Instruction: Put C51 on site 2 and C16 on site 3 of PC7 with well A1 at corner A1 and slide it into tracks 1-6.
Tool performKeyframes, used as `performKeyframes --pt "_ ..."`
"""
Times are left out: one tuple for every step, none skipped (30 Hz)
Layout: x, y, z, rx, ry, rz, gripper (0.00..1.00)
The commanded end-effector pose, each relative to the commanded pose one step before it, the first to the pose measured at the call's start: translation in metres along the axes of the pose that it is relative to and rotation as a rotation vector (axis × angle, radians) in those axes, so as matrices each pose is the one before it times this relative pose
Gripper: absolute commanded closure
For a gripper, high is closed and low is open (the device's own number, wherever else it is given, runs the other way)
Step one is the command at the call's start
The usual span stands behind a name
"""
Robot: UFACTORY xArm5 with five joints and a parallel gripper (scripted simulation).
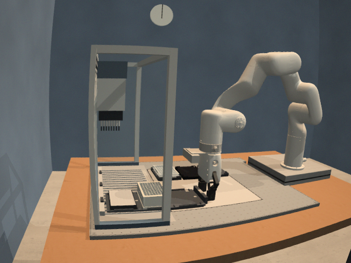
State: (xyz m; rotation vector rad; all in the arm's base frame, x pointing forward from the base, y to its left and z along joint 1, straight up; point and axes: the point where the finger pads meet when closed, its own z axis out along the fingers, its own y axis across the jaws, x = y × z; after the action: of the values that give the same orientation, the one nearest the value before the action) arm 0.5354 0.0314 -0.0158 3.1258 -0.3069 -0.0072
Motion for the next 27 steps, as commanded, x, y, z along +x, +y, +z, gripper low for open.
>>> performKeyframes --pt "0.00321 -0.00041 -0.00180 0.00123 0.00476 0.00009 0.19" --pt "0.00033 0.00000 0.00000 0.00000 0.00000 0.00000 0.19" --pt "0.00033 0.00000 0.00000 0.00000 0.00000 0.00000 0.19" --pt "0.00033 0.00000 0.00000 0.00000 0.00000 0.00000 0.19" --pt "0.00033 0.00000 0.00000 0.00000 0.00000 0.00000 0.19" --pt "0.00033 0.00000 0.00000 0.00000 0.00000 0.00000 0.19" --pt "0.00033 0.00000 0.00000 0.00000 0.00000 0.00000 0.19" --pt "0.00033 0.00000 0.00000 0.00000 0.00000 0.00000 0.19" --pt "0.00033 0.00000 0.00000 0.00000 0.00000 0.00000 0.19" --pt "0.00033 0.00000 0.00000 0.00000 0.00000 0.00000 0.19" --pt "0.00033 0.00000 0.00000 0.00000 0.00000 0.00000 0.19" --pt "0.00000 0.00000 0.00000 0.00000 0.00000 0.00000 0.19" --pt "0.00000 0.00000 0.00000 0.00000 0.00000 0.00000 0.19" --pt "0.00033 0.00000 0.00000 0.00000 0.00000 0.00000 0.19" --pt "0.00033 0.00000 0.00000 0.00000 0.00000 0.00000 0.19" --pt "0.00033 0.00000 0.00000 0.00000 0.00000 0.00000 0.19" --pt "0.00033 0.00000 0.00000 0.00000 0.00000 0.00000 0.19" --pt "0.00033 0.00000 0.00000 0.00000 0.00000 0.00000 0.19" --pt "0.00033 0.00000 0.00000 0.00000 0.00000 0.00000 0.19" --pt "0.00033 0.00000 0.00000 0.00000 0.00000 0.00000 0.19" --pt "0.00033 0.00000 0.00000 0.00000 0.00000 0.00000 0.19" --pt "0.00033 0.00000 0.00000 0.00000 0.00000 0.00000 0.19" --pt "0.00033 0.00000 0.00000 0.00000 0.00000 0.00000 0.19" --pt "0.00033 0.00000 0.00000 0.00000 0.00000 0.00000 0.19" --pt "0.00033 0.00000 0.00000 0.00000 0.00000 0.00000 0.19" --pt "0.00033 0.00000 0.00000 0.00000 0.00000 0.00000 0.19" --pt "0.00033 0.00000 0.00000 0.00000 0.00000 0.00000 0.19"
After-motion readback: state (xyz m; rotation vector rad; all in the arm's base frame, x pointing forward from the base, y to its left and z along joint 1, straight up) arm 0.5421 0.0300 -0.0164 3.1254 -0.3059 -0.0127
